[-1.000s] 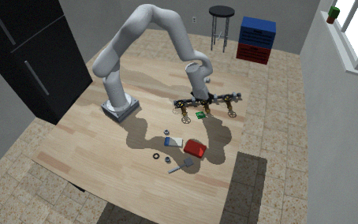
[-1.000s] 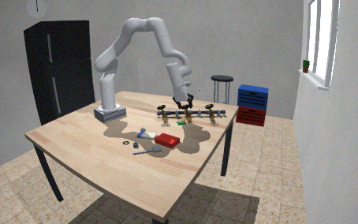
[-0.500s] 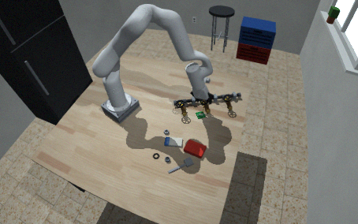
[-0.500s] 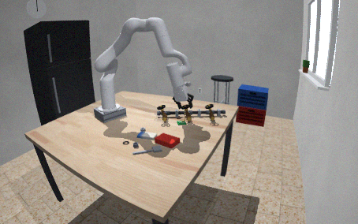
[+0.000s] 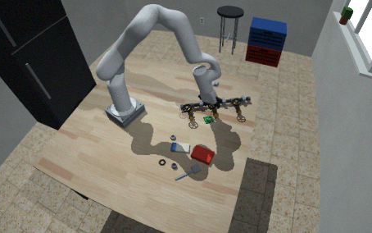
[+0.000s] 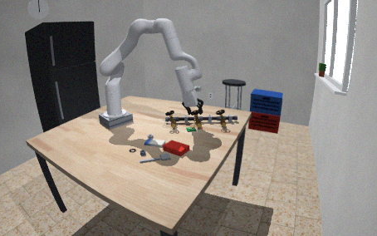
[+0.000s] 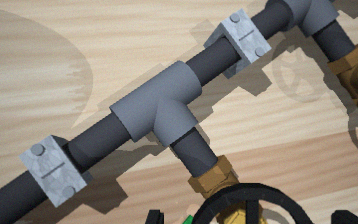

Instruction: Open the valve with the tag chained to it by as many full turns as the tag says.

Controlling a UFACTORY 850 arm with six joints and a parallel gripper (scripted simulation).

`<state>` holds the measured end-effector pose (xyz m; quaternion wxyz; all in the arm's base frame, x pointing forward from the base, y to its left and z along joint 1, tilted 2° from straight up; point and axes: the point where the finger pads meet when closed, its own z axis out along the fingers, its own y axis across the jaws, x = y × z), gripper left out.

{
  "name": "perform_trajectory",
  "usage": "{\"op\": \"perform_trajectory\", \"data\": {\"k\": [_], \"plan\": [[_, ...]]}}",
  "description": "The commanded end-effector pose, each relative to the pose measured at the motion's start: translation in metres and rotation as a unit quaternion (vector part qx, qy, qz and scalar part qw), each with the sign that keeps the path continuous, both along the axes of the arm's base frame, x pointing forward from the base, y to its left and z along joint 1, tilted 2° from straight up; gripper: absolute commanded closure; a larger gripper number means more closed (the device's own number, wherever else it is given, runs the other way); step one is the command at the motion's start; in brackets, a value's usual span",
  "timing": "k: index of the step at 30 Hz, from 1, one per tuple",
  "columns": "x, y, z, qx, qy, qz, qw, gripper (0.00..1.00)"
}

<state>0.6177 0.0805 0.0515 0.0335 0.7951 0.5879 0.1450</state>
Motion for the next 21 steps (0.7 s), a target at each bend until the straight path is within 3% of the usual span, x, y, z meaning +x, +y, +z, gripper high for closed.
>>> {"op": "perform_trajectory", "data": {"k": [1,4,8,14,19,21], "plan": [[0.0011,0.0001,0.0011,0.015,0.006,-0.054,0.998,0.00],[0.0011,0.0001,0.0011,0.020,0.008,-0.071,0.997,0.00],[0.0011,0.0001,0.0011,0.044,0.019,-0.158,0.986,0.00],[0.0011,0.0001,0.0011,0.086,0.035,-0.300,0.949,0.00],[0.0011,0.0001,0.0011,0.117,0.045,-0.404,0.906,0.00],[0.0011,0.0001,0.0011,0.117,0.045,-0.404,0.906,0.00]]}}
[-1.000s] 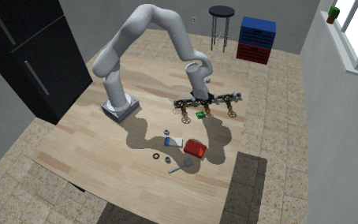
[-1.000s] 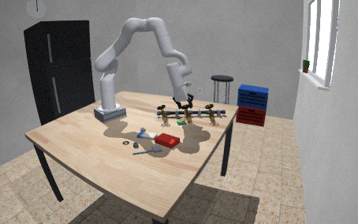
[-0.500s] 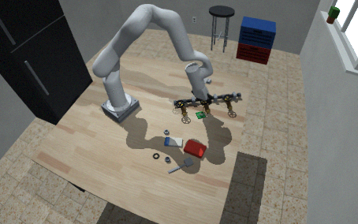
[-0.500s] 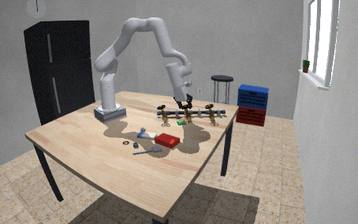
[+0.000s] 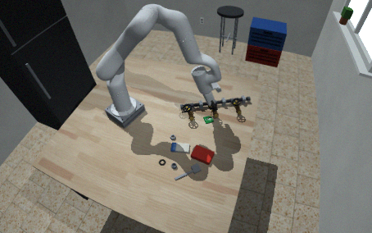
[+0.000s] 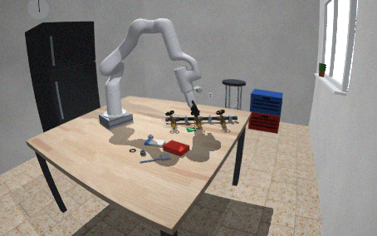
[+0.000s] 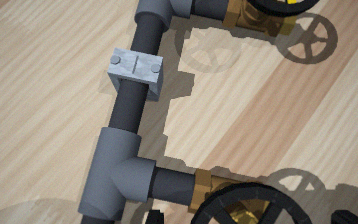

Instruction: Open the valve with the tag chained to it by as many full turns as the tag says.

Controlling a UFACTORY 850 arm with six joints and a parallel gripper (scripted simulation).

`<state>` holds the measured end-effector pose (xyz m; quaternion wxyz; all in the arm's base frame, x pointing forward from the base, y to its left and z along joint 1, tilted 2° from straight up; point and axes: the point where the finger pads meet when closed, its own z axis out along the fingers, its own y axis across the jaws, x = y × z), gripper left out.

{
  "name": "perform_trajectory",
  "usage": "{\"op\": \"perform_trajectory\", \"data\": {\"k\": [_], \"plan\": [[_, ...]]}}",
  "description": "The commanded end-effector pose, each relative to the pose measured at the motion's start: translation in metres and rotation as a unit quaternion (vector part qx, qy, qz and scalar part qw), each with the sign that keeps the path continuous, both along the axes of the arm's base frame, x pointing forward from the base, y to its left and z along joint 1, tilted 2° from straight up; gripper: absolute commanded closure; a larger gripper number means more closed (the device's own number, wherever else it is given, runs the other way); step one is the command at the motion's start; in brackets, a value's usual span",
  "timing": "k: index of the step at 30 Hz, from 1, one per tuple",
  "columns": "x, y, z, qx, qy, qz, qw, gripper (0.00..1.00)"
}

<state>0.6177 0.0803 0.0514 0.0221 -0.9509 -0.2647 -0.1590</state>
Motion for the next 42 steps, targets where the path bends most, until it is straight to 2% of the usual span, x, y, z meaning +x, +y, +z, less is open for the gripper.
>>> {"op": "perform_trajectory", "data": {"k": [1,8,15,17,18,21,24,32,34,35,38,42], "plan": [[0.0011,0.0003,0.0012,0.036,0.023,-0.132,0.990,0.00],[0.0011,0.0003,0.0012,0.081,0.035,-0.273,0.958,0.00],[0.0011,0.0003,0.0012,0.126,0.049,-0.418,0.898,0.00],[0.0011,0.0003,0.0012,0.126,0.049,-0.418,0.898,0.00],[0.0011,0.0003,0.0012,0.144,0.055,-0.475,0.867,0.00],[0.0011,0.0003,0.0012,0.159,0.060,-0.522,0.836,0.00],[0.0011,0.0003,0.0012,0.176,0.065,-0.576,0.795,0.00],[0.0011,0.0003,0.0012,0.216,0.080,-0.706,0.670,0.00],[0.0011,0.0003,0.0012,0.216,0.080,-0.706,0.670,0.00],[0.0011,0.0003,0.0012,0.228,0.086,-0.747,0.618,0.00],[0.0011,0.0003,0.0012,0.236,0.091,-0.780,0.572,0.00],[0.0011,0.0003,0.0012,0.246,0.103,-0.827,0.496,0.00]]}}
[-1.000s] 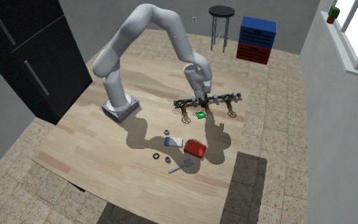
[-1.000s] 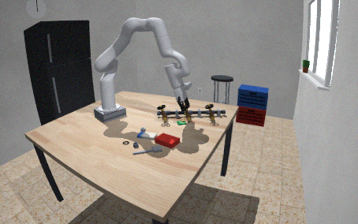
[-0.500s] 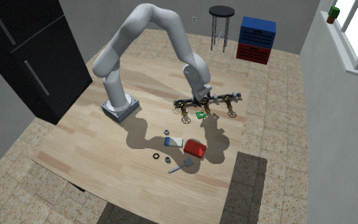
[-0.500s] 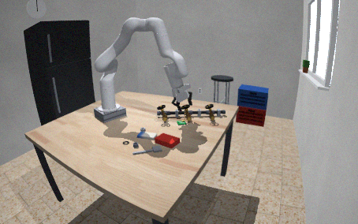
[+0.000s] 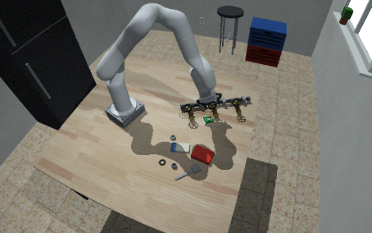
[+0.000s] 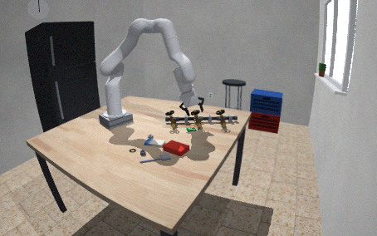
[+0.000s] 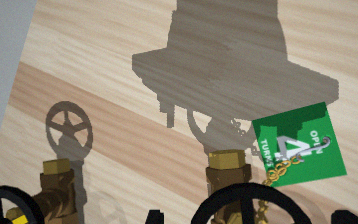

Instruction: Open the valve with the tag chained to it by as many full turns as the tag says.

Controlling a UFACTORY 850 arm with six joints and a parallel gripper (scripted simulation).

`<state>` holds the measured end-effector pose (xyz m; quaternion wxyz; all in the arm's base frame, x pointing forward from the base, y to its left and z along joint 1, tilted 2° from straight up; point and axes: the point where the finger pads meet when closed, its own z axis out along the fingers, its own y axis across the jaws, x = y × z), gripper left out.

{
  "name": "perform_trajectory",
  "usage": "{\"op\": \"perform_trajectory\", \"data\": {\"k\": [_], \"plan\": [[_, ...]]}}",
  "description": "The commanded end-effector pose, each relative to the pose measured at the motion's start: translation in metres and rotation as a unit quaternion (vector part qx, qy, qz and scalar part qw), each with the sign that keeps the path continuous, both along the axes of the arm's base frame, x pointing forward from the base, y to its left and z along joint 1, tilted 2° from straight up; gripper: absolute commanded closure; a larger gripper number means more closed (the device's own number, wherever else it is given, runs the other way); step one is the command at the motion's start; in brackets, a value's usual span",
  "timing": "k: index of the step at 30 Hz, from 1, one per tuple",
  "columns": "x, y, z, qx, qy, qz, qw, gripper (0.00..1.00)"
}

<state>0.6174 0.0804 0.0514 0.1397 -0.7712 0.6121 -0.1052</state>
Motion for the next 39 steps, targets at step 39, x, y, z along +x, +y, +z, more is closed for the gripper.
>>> {"op": "perform_trajectory", "data": {"k": [39], "plan": [[0.0014,0.0002,0.0012,0.060,0.047,-0.138,0.988,0.00]]}}
